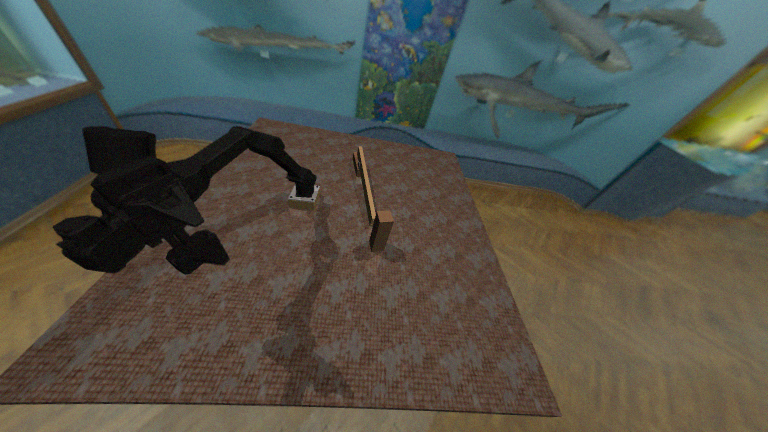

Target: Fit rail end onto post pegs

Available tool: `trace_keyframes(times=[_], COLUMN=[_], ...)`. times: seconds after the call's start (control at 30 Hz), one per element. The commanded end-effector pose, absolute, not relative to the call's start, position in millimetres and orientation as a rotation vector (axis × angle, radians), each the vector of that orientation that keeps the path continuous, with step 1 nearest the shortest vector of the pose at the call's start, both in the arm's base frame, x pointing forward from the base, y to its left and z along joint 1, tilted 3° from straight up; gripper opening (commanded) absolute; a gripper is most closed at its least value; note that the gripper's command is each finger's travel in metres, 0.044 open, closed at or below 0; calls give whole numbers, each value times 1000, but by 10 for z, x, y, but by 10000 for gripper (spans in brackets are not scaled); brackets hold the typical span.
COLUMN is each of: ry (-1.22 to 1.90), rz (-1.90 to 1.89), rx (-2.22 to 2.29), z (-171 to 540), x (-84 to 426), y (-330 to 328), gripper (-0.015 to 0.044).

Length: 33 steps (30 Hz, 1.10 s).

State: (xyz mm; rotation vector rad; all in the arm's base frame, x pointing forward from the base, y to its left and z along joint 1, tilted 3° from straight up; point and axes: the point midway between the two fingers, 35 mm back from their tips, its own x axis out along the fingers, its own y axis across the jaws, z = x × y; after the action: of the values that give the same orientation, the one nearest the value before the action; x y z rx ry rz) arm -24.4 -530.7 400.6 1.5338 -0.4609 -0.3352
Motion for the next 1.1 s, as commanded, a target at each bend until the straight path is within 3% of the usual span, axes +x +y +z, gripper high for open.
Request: trace_keyframes(times=[0.0, 0.3, 0.5, 0.77, 1.07], ry=[-463, -407, -260, 12, 373], rz=[-334, -337, -372, -387, -290], rx=[1529, 1336, 1138, 856, 486], z=[4021, 3952, 3645, 3112, 2441], x=[-215, 849, 1833, 2923, 3724], y=[-5310, -5377, -5190, -4612, -3643], gripper=[426, 440, 440, 440, 440])
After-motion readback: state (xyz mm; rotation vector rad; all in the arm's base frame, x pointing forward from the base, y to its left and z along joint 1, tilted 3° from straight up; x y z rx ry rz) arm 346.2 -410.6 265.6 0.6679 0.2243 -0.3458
